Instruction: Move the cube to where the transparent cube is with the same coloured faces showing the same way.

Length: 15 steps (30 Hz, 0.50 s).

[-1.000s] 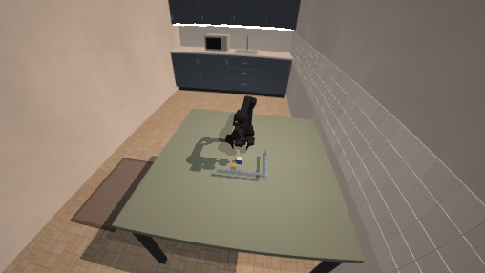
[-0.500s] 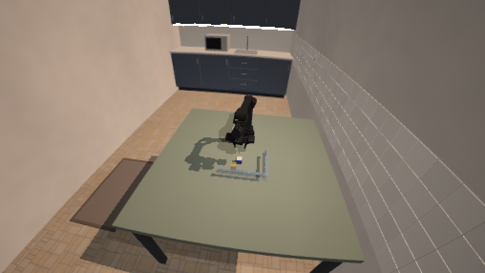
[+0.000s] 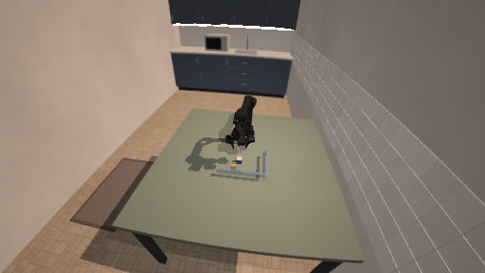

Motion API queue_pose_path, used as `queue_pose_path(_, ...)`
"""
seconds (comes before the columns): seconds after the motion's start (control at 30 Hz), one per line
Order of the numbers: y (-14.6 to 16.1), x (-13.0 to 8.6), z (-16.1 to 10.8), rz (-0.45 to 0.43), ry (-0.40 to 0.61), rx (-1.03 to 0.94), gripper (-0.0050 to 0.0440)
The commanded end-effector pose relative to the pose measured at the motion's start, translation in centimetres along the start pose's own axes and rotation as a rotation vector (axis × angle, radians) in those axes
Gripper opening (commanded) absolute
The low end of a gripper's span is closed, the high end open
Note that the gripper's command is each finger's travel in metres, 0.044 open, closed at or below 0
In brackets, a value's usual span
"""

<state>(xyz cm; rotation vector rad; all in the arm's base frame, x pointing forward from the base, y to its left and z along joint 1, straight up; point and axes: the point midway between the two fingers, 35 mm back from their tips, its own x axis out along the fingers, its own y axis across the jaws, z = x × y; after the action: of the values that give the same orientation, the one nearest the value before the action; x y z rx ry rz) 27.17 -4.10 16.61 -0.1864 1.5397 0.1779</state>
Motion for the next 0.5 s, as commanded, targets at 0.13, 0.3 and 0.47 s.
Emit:
queue_pose_path(0.13,0.0,1.6,0.1,-0.004,-0.004,-0.483,0.044)
queue_pose_path(0.3,0.0,2.3,0.1,-0.003,-0.002,-0.675,0.044)
queue_pose_path(0.47,0.0,3.6,0.2,-0.001,0.001,-1.063,0.044)
